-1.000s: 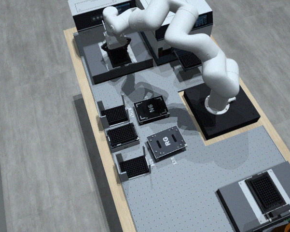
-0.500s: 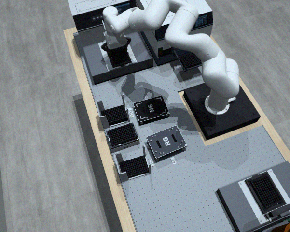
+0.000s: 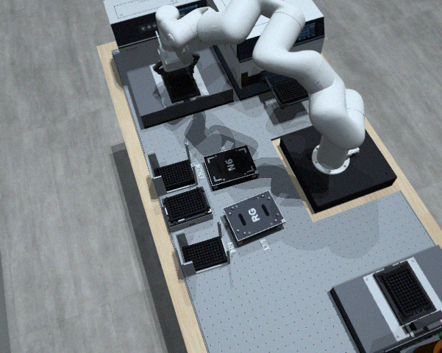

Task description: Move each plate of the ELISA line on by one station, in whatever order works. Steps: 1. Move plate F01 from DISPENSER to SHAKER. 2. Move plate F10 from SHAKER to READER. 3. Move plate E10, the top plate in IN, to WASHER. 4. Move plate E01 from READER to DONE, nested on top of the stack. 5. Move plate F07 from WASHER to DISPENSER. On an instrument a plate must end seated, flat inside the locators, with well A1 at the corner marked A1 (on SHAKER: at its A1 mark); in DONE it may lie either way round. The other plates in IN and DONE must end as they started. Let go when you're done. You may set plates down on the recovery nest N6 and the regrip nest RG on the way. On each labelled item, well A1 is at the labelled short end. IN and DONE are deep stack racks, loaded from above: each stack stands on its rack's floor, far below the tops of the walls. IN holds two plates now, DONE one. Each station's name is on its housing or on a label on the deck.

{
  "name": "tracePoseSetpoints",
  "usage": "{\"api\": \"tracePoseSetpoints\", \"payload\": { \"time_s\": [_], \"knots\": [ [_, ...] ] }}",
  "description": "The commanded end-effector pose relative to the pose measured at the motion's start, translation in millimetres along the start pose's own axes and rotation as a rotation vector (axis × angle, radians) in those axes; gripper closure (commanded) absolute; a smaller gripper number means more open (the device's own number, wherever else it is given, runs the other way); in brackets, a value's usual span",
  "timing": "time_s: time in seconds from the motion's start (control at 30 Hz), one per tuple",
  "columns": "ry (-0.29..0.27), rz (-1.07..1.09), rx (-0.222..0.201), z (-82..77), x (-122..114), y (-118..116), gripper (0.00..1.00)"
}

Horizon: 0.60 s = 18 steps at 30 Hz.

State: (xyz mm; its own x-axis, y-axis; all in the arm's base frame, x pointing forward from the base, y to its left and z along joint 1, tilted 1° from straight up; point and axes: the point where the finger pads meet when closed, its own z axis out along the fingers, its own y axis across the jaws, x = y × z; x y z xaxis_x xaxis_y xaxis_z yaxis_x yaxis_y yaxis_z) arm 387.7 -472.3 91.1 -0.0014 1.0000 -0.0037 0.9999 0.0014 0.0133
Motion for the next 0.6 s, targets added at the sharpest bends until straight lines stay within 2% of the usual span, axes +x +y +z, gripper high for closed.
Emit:
{"api": "tracePoseSetpoints", "payload": {
  "time_s": [0.0, 0.57],
  "knots": [
    [-0.004, 0.0, -0.004, -8.4, -1.4, 0.9, 0.0],
    [-0.004, 0.0, -0.004, -28.5, -1.3, 0.8, 0.0]
  ]
}}
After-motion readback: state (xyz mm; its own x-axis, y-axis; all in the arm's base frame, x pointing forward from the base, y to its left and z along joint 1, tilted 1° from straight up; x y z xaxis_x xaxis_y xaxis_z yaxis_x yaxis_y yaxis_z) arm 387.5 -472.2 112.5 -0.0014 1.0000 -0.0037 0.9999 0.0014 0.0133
